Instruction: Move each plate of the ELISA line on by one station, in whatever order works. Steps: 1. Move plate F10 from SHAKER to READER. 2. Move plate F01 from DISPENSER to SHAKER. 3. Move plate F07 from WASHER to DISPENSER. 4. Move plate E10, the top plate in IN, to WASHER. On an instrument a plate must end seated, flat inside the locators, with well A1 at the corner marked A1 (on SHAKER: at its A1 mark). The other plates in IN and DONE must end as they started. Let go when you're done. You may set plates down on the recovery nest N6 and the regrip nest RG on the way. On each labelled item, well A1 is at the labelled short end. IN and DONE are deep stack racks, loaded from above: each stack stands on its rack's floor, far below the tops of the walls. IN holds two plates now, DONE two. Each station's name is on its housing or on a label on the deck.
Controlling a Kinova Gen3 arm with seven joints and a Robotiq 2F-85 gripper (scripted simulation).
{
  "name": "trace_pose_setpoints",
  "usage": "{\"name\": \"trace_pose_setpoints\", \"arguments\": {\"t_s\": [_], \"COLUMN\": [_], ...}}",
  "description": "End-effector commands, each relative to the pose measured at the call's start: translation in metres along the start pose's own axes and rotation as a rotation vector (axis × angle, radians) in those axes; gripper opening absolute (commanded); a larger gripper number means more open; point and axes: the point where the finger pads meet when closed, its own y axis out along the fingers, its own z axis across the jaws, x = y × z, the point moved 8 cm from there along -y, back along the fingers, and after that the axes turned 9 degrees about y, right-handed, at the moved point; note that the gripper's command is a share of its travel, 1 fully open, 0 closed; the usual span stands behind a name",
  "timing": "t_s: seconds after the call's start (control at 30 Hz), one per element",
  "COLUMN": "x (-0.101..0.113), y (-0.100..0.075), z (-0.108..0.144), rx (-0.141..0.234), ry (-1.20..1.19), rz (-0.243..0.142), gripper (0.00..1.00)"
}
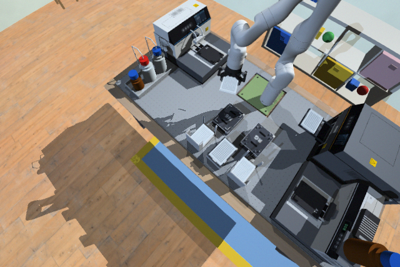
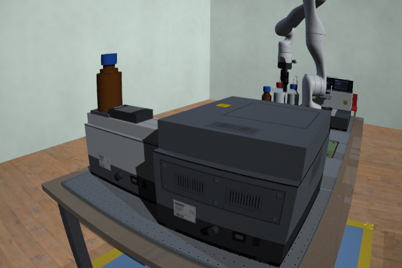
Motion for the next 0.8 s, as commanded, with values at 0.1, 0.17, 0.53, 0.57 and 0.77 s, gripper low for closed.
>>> {"name": "trace_pose_setpoints", "arguments": {"t_s": [0.1, 0.17, 0.53, 0.57, 0.77], "x": [0.013, 0.016, 0.033, 0.035, 0.045], "y": [0.0, 0.0, 0.0, 0.0, 0.0], "z": [0.017, 0.022, 0.047, 0.05, 0.064], "rx": [-0.003, -0.003, -0.003, -0.003, -0.003], "ry": [0.039, 0.063, 0.168, 0.179, 0.204], "rz": [0.002, 0.002, 0.002, 0.002, 0.002], "gripper": [0.94, 0.94, 0.94, 0.94, 0.94]}}
